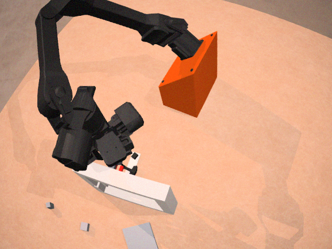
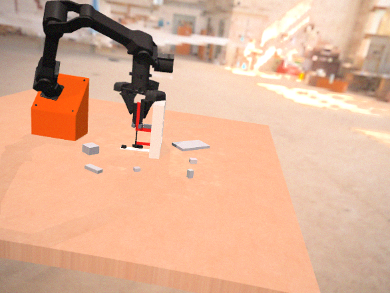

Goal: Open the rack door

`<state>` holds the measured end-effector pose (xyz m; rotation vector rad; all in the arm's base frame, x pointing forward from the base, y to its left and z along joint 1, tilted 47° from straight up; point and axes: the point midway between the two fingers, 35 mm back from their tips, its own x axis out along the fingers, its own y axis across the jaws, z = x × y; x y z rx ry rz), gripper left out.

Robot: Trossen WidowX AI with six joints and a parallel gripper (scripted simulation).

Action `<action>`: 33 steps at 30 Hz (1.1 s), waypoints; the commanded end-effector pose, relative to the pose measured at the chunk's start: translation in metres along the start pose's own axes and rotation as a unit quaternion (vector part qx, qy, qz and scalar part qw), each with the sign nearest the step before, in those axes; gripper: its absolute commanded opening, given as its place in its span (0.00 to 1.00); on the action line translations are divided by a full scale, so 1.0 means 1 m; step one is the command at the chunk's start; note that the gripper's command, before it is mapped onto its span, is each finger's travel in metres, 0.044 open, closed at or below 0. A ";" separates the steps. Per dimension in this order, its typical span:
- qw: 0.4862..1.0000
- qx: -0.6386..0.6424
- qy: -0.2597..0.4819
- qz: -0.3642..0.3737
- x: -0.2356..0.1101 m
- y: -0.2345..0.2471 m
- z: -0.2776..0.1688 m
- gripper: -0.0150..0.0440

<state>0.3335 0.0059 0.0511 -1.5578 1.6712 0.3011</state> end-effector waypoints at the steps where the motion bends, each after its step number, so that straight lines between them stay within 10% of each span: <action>1: 0.995 -0.098 -0.001 -0.001 0.000 -0.001 0.001 0.73; 14: 0.920 -0.392 -0.001 -0.002 0.000 -0.001 0.001 0.73; 33: 0.918 -0.396 -0.001 -0.002 0.000 -0.001 0.001 0.60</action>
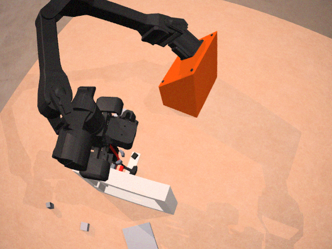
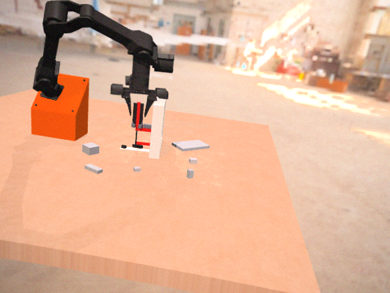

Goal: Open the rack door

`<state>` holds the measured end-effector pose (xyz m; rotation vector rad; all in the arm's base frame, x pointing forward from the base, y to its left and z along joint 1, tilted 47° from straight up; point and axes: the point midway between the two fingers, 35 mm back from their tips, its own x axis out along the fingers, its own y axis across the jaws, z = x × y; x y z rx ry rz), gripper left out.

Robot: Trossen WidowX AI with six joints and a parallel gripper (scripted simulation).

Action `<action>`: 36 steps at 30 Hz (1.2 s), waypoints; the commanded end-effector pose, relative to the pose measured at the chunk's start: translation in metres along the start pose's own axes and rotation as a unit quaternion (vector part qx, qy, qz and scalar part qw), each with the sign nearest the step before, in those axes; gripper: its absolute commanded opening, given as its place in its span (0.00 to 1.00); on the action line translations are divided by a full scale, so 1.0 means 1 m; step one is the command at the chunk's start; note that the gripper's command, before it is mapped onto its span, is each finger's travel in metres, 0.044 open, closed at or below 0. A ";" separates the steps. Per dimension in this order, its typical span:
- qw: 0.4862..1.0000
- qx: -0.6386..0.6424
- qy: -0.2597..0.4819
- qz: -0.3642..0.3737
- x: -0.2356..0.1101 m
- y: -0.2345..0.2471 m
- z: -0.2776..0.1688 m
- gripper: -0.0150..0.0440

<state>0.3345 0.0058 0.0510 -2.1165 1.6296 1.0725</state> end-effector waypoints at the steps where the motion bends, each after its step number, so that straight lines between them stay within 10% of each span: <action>1: 1.000 -0.003 -0.001 0.000 0.000 0.000 0.000 0.59; 36: 0.999 0.032 -0.001 0.000 0.000 0.002 0.002 0.27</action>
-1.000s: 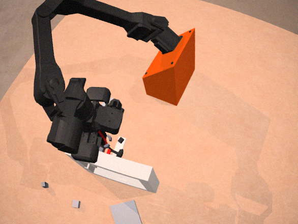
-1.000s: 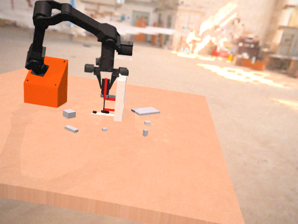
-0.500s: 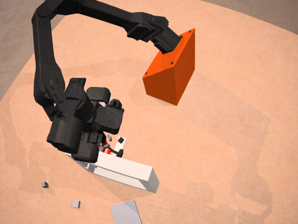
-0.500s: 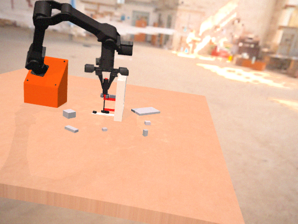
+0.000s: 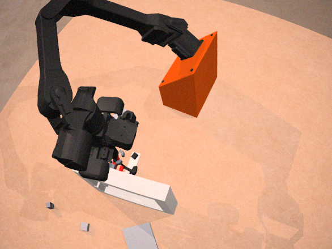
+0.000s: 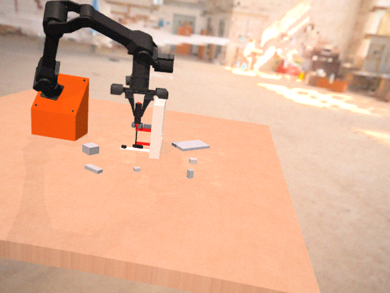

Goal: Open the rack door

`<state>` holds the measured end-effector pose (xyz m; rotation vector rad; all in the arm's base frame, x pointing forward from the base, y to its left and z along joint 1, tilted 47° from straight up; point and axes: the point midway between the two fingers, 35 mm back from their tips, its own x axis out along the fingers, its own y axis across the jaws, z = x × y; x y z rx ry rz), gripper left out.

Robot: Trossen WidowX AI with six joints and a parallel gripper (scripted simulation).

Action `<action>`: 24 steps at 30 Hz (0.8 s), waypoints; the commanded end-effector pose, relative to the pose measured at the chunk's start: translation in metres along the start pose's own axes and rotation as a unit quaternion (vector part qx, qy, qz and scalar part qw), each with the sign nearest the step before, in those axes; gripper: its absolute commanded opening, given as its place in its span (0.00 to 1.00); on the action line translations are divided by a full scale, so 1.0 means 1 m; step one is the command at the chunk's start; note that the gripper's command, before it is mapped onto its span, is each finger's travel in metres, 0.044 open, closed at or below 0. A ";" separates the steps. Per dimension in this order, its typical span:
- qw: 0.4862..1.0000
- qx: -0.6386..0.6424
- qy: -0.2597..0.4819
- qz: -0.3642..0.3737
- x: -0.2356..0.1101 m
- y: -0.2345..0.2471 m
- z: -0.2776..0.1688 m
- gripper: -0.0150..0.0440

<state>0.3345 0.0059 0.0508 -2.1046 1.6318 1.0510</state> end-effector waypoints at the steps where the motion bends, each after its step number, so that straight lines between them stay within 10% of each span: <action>1: 0.999 0.032 -0.001 0.001 0.000 0.003 0.002 0.27; 24: 0.969 0.246 -0.001 0.001 0.000 0.026 0.019 0.27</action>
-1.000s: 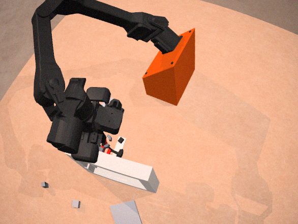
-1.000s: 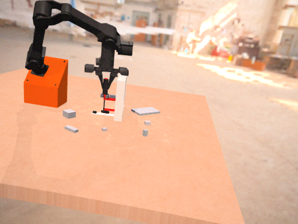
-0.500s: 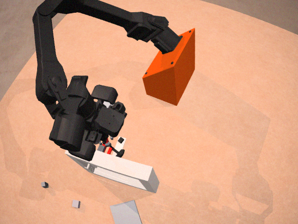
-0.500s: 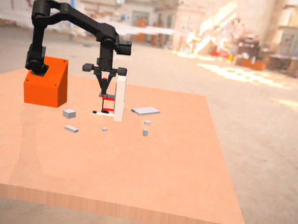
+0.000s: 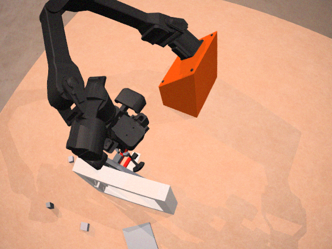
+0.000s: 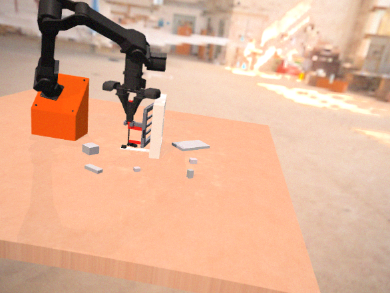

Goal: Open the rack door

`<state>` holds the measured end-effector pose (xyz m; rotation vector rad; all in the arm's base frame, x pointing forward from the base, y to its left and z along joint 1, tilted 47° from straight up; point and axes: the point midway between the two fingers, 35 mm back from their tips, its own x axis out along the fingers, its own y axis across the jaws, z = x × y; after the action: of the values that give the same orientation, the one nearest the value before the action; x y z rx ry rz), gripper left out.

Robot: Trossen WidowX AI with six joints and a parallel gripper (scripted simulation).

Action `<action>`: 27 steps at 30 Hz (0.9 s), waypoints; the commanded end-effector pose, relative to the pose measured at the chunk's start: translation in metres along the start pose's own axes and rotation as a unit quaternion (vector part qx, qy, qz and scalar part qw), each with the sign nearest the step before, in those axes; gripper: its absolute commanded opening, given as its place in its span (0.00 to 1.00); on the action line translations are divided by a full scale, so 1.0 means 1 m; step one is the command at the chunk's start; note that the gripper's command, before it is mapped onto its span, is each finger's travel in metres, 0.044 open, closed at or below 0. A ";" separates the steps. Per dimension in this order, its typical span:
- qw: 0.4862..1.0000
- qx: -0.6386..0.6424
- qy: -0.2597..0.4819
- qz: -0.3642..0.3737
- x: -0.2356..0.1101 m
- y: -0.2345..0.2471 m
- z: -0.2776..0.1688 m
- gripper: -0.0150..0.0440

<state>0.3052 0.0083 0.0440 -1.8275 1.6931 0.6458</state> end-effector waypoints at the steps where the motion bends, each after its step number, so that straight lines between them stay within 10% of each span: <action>1: 0.999 0.053 -0.005 -0.004 0.000 0.003 0.002 0.27; 27: 0.970 0.244 -0.006 -0.003 0.000 0.048 0.026 0.27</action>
<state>0.2595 0.0224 0.0231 -1.5233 1.6742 0.2687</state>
